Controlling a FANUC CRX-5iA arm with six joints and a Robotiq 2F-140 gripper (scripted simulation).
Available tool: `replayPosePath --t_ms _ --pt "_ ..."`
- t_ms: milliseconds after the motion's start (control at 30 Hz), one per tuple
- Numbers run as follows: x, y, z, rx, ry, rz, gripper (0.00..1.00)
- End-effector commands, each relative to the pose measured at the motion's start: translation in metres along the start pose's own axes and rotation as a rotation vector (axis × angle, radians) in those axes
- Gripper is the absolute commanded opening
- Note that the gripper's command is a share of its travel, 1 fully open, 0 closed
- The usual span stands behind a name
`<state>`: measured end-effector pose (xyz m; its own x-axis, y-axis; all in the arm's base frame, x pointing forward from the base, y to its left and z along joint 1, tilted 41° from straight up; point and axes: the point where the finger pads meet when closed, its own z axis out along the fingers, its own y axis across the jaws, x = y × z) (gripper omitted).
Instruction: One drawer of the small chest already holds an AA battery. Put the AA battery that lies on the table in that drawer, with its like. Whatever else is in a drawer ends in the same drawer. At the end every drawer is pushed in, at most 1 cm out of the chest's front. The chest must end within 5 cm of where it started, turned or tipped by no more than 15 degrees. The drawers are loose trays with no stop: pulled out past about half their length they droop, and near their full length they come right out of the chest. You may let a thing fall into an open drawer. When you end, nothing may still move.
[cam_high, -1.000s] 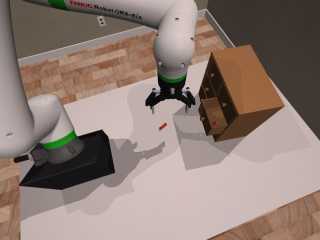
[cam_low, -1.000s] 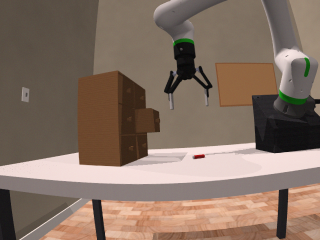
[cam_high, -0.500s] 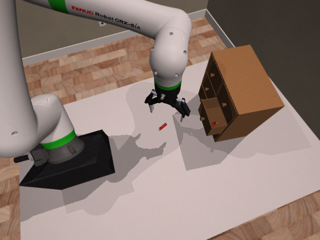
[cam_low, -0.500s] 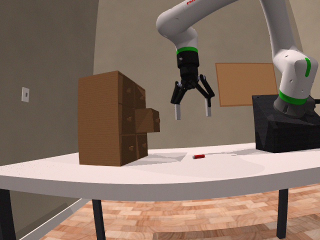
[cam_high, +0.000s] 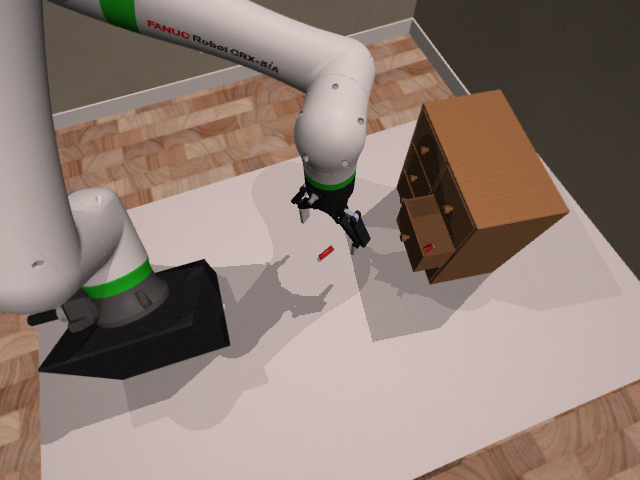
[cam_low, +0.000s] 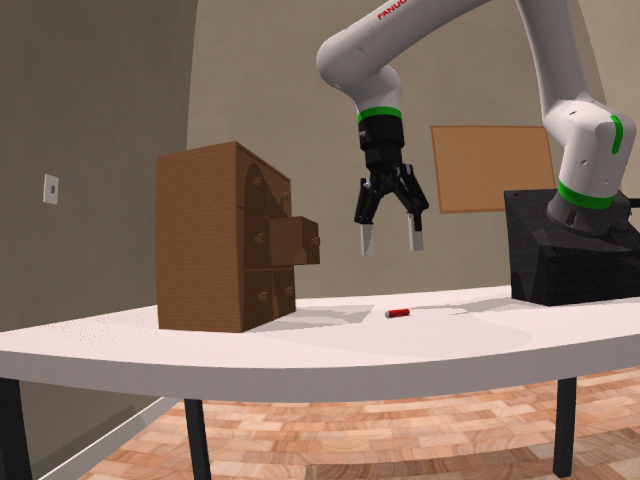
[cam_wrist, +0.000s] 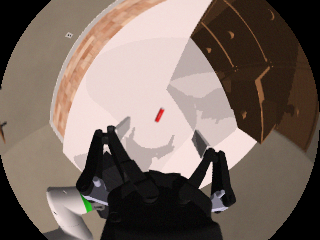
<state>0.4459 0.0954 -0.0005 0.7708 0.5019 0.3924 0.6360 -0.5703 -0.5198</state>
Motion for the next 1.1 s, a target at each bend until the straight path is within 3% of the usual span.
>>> replayPosePath --t_ms 0,467,1067 --pt "-0.001 -0.002 0.006 -0.001 0.000 0.048 1.00" --pt "-0.002 -0.006 0.023 -0.001 0.000 0.189 1.00" --pt "-0.003 -0.008 0.028 -0.001 0.000 0.232 1.00"
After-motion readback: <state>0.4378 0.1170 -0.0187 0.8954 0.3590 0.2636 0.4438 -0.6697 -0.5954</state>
